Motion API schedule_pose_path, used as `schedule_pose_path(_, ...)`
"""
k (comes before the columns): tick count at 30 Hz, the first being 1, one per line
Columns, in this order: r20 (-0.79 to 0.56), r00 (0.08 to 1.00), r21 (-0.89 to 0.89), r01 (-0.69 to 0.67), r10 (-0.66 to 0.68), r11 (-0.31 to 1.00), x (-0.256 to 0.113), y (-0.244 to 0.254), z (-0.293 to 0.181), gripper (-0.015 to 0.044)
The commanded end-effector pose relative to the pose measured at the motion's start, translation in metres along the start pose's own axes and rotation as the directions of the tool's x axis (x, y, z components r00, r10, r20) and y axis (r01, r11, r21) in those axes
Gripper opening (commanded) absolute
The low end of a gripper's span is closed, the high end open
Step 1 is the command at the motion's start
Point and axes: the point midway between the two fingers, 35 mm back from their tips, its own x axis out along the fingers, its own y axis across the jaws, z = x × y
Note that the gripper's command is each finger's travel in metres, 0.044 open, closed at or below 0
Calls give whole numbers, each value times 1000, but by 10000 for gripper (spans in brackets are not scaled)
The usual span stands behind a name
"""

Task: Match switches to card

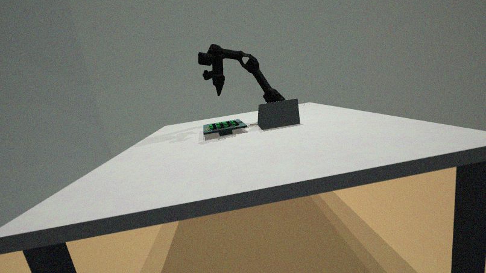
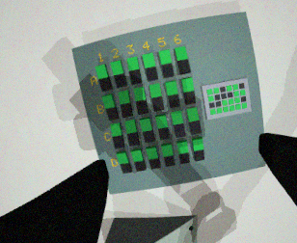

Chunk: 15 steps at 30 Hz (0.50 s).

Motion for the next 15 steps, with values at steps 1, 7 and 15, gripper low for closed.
schedule_pose_path(1, -2, 1000, -1, 1, -1, 1000, 2, 0, 0, 374)
schedule_pose_path(7, -79, 996, -36, 40, -43, 999, 62, -8, -20, 216)
schedule_pose_path(15, -109, 992, -55, 54, -59, 997, 97, -12, -35, 6)
